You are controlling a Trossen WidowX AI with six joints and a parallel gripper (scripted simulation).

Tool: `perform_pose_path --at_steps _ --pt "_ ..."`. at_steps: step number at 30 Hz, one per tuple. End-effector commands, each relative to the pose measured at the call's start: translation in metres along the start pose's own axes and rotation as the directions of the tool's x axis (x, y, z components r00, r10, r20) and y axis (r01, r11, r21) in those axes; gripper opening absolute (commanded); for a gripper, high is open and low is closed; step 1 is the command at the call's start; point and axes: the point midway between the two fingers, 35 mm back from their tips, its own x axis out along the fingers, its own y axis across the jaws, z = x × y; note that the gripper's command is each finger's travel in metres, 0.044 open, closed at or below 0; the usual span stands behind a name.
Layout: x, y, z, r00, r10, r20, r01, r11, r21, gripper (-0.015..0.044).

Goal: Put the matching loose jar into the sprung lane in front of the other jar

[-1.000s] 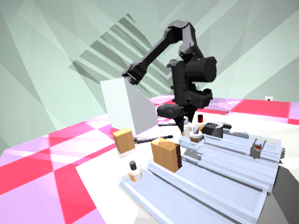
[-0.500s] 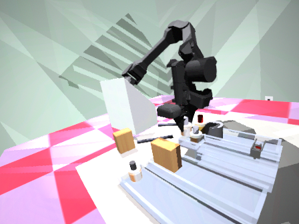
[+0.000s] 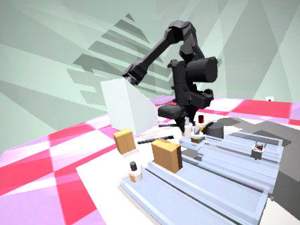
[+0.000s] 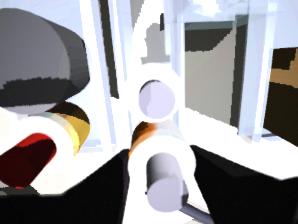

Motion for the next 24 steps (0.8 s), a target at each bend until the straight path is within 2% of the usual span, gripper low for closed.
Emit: perform_pose_path --at_steps 1,24 --pt "-0.0050 0.0000 0.0102 1.000 0.004 0.028 -0.003 1.000 -0.017 0.0000" --pt "-0.0051 0.0000 0.0133 1.000 0.004 0.028 -0.003 1.000 -0.017 0.0000"
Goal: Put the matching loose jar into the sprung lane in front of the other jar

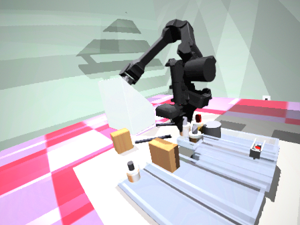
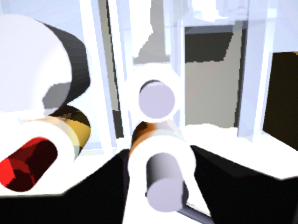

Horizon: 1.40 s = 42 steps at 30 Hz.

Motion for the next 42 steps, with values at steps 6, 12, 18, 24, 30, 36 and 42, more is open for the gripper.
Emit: perform_pose_path --at_steps 6,12,18,24,30,36,42 --pt "-0.0049 0.0001 0.0110 1.000 0.003 0.028 -0.003 1.000 -0.017 0.0000" --pt "-0.0050 0.0001 0.0118 1.000 0.003 0.028 -0.003 1.000 -0.017 0.0000" --pt "-0.0050 0.0001 0.0126 1.000 0.003 0.028 -0.003 1.000 -0.017 0.0000" --pt "-0.0050 0.0001 0.0133 1.000 0.003 0.028 -0.003 1.000 -0.017 0.0000" --pt "-0.0034 0.0001 0.0134 1.000 0.003 0.028 -0.003 1.000 -0.017 0.0000" --pt "-0.0011 0.0001 0.0135 1.000 0.003 0.028 -0.003 1.000 -0.017 0.0000" --pt "0.0012 0.0001 0.0136 1.000 0.003 0.028 -0.003 1.000 -0.017 0.0000"
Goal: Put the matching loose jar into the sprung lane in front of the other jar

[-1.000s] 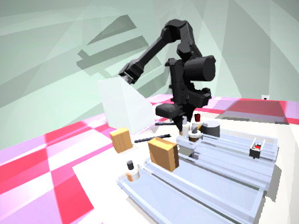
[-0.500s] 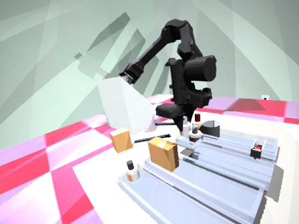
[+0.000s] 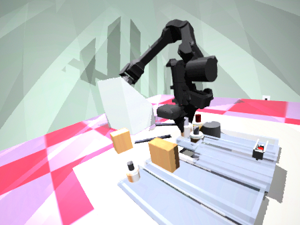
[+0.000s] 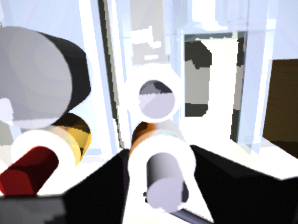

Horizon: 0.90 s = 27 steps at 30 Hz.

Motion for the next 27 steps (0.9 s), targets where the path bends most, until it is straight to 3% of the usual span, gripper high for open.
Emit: perform_pose_path --at_steps 1,27 --pt "0.0000 0.0011 0.0083 1.000 0.001 0.023 -0.001 1.000 -0.019 0.0000" --pt "0.0099 0.0014 0.0077 1.000 0.002 0.023 -0.001 1.000 -0.019 0.0000"
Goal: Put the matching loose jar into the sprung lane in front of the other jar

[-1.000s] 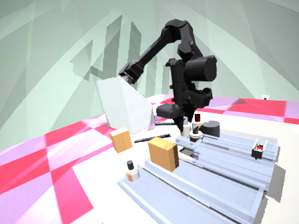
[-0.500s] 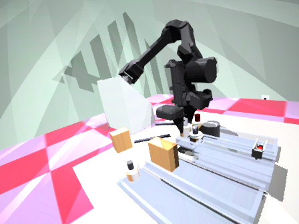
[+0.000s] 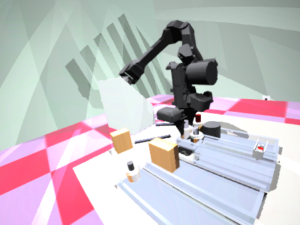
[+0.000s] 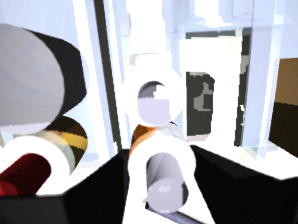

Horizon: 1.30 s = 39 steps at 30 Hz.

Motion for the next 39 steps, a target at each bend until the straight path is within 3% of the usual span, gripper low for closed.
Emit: perform_pose_path --at_steps 1,39 --pt "0.002 0.002 0.008 1.000 0.002 0.021 -0.002 1.000 -0.025 0.0000" --pt "0.015 0.004 0.006 1.000 0.003 0.021 -0.003 1.000 -0.025 0.0000"
